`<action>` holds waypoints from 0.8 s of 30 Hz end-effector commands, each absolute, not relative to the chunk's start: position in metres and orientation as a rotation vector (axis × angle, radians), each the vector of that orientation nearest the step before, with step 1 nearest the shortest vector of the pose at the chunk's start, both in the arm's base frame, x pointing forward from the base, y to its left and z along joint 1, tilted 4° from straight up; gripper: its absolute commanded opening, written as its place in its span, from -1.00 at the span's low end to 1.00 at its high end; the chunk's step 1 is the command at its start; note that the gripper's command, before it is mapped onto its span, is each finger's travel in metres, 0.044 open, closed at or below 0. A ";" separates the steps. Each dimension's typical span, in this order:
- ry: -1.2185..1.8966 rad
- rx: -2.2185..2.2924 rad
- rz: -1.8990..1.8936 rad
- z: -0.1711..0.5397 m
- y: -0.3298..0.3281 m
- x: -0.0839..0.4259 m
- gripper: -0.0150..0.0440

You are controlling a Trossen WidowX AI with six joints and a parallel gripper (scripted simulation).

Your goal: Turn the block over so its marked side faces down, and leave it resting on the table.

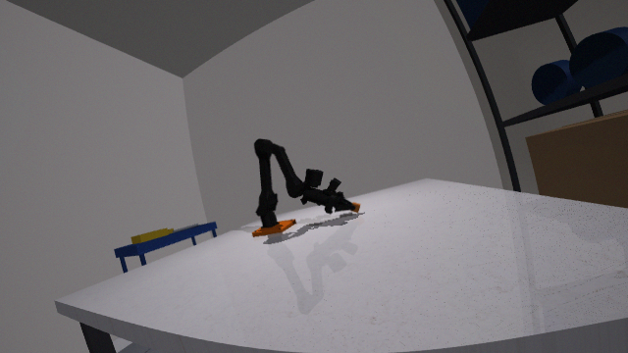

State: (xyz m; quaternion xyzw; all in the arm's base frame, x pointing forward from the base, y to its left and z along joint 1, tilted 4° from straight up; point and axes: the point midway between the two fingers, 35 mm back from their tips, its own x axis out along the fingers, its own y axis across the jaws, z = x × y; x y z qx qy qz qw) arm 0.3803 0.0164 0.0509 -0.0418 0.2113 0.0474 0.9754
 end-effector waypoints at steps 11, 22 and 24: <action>0.427 -0.079 0.101 0.049 0.017 0.378 -0.14; 0.427 -0.079 0.101 0.049 0.017 0.378 0.84; 0.427 -0.079 0.101 0.049 0.017 0.378 1.00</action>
